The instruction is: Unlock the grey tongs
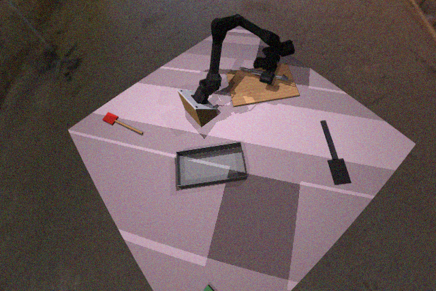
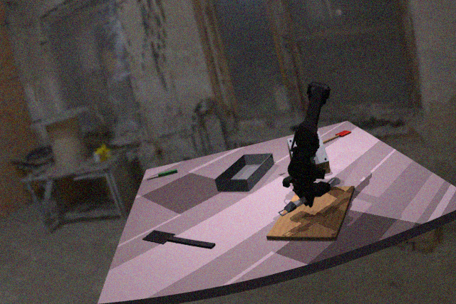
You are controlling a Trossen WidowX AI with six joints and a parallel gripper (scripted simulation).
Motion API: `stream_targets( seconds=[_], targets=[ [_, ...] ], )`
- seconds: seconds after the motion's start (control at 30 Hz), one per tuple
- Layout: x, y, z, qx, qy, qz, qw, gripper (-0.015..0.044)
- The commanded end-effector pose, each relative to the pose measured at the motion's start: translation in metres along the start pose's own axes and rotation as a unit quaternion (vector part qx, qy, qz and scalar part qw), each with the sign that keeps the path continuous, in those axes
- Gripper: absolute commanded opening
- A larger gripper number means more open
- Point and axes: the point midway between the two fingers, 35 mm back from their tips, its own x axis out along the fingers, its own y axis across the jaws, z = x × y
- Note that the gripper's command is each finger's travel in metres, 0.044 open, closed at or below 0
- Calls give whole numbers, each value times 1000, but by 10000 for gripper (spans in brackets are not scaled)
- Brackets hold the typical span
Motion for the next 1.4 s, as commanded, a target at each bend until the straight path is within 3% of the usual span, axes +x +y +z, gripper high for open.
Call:
stream_targets(
  seconds=[0.0, 0.13, 0.87, 1.1, 1.37],
  targets=[
    [4, 1, 1, 3, 0, 1, 1000, -150],
    [4, 1, 1, 3, 0, 1, 1000, -150],
    [3, 0, 1, 0, 0, 0, 1000, 427],
    [-7, 18, 13, 0, -2, 3, 1000, 440],
    [-30, 89, 84, 7, -6, 10, 1000, 440]
  ],
)
